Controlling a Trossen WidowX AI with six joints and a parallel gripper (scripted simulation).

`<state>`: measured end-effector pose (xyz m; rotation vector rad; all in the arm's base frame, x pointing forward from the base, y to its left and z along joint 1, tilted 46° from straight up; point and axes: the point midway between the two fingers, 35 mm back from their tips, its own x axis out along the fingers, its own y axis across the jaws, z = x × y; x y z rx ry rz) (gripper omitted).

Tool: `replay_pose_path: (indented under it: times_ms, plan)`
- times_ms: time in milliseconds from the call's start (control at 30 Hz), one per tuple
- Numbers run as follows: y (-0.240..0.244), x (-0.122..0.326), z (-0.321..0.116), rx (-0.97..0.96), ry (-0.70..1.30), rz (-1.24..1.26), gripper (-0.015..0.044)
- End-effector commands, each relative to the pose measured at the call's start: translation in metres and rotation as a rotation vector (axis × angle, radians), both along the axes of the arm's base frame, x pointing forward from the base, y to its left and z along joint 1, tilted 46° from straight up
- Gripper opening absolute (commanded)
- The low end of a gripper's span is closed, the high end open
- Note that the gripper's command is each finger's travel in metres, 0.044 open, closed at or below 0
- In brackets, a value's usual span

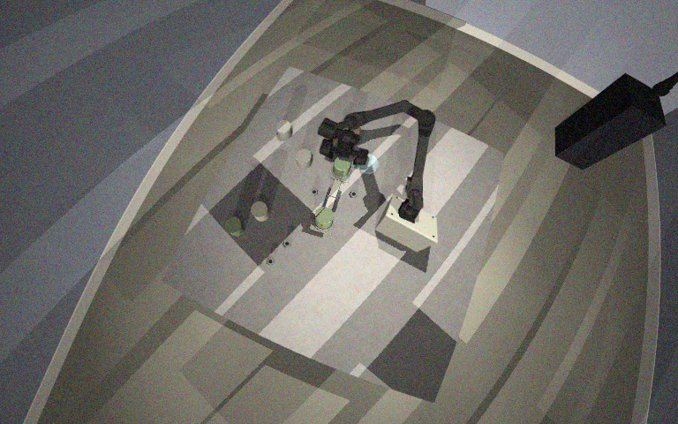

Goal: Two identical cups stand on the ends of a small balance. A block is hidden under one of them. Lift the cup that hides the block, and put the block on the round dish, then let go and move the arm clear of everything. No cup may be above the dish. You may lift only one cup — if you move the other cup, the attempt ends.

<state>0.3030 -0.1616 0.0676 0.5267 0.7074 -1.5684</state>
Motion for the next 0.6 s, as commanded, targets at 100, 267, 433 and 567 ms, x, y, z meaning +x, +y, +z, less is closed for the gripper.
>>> replay_pose_path:
  times_ms: [100, 267, 433, 567]
  plan:
    - [-0.007, 0.001, -0.004, 0.003, -0.013, -0.027, 0.0440]
    - [-0.014, -0.001, -0.011, 0.003, -0.013, -0.027, 0.0440]
    - [-0.018, -0.001, -0.015, 0.003, -0.013, -0.027, 0.0440]
    - [-0.023, -0.001, -0.020, 0.003, -0.013, -0.027, 0.0440]
